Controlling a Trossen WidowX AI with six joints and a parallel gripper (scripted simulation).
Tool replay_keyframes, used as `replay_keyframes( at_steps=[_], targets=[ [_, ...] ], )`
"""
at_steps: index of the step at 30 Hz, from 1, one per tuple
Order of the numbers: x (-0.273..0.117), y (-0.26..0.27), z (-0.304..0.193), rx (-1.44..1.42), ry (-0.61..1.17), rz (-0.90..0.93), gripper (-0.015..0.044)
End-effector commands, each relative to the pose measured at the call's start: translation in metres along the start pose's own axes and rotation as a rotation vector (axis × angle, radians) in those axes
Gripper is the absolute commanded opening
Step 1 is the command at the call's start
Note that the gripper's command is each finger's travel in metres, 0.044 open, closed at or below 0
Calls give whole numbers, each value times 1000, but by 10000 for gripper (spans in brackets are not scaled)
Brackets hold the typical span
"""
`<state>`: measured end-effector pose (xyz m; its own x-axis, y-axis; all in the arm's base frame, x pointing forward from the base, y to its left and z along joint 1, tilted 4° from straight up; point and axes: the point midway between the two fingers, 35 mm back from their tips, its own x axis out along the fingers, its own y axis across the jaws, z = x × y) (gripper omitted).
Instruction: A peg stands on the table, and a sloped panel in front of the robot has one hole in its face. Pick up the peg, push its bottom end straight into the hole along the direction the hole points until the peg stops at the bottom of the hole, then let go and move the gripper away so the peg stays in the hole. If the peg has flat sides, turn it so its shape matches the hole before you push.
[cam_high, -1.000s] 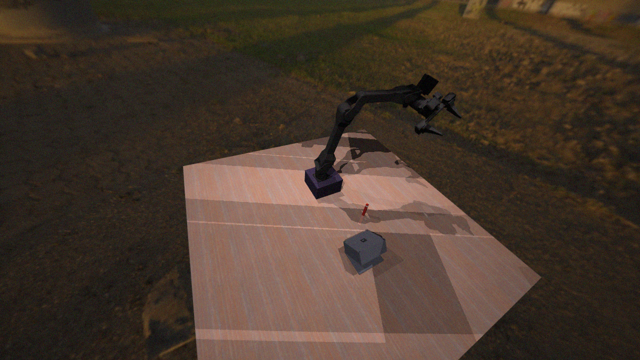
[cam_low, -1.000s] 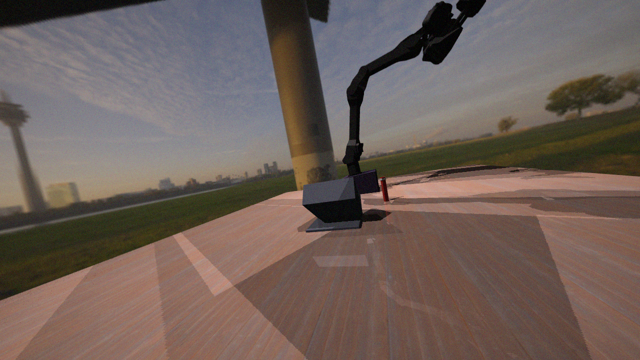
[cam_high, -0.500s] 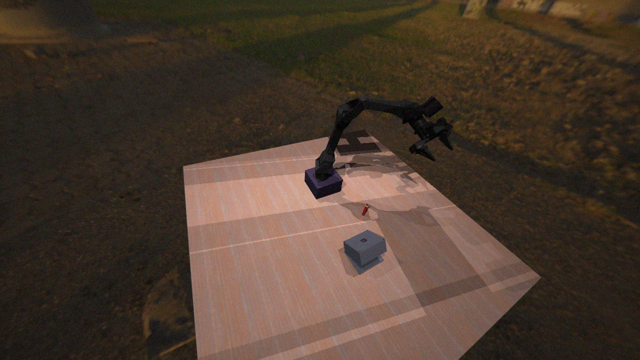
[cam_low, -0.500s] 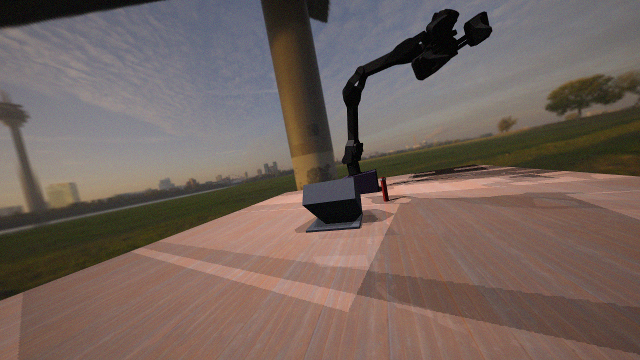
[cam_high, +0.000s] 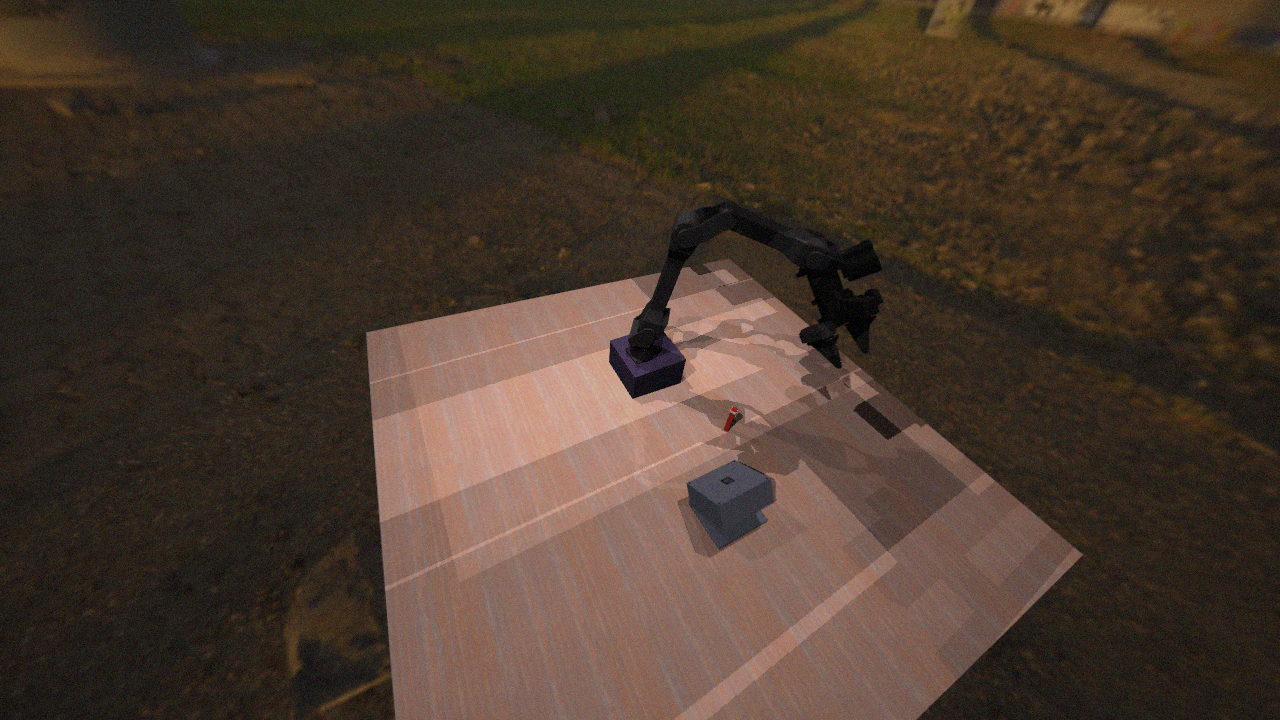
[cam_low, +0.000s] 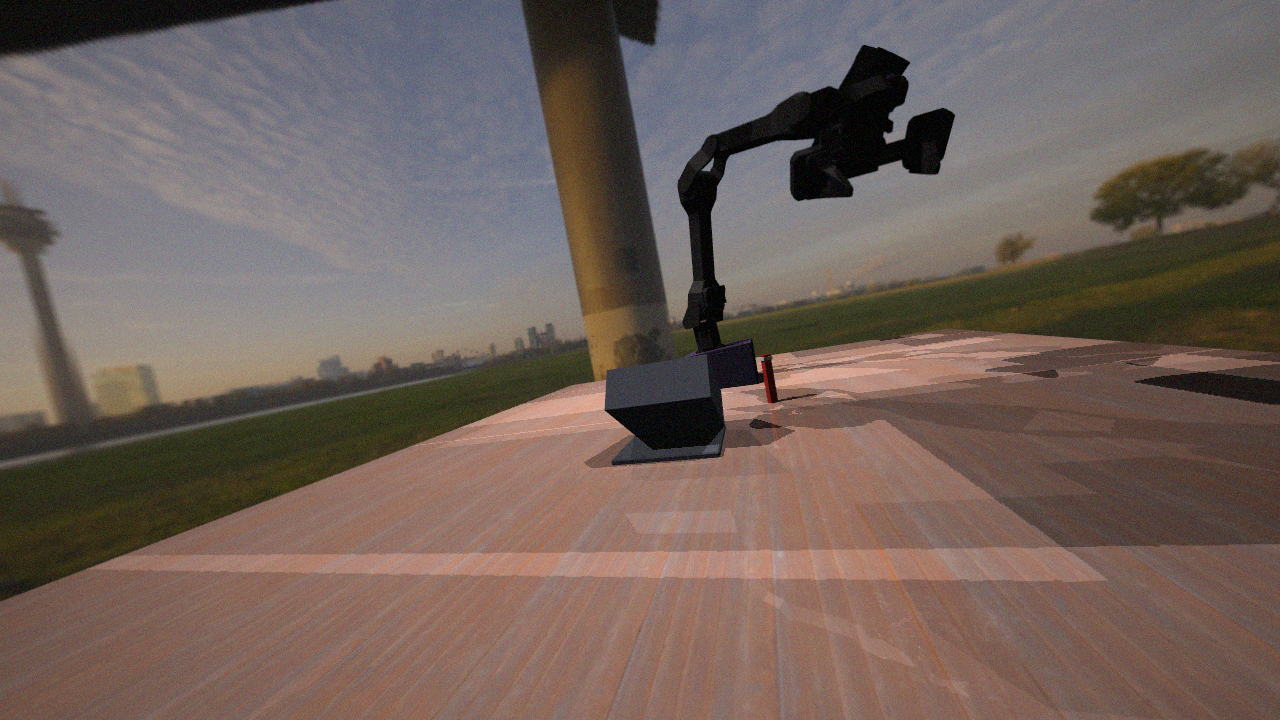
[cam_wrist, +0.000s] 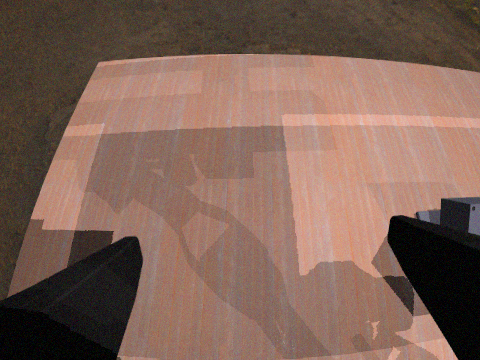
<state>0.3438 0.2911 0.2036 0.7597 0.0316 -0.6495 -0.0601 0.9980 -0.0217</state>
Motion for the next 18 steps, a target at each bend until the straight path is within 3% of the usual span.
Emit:
replay_keyframes(
  at_steps=[1,18],
  targets=[
    [15,-23,-19,-83,98,-18,440],
    [46,-105,-102,-306,492,-5,440]
  ],
)
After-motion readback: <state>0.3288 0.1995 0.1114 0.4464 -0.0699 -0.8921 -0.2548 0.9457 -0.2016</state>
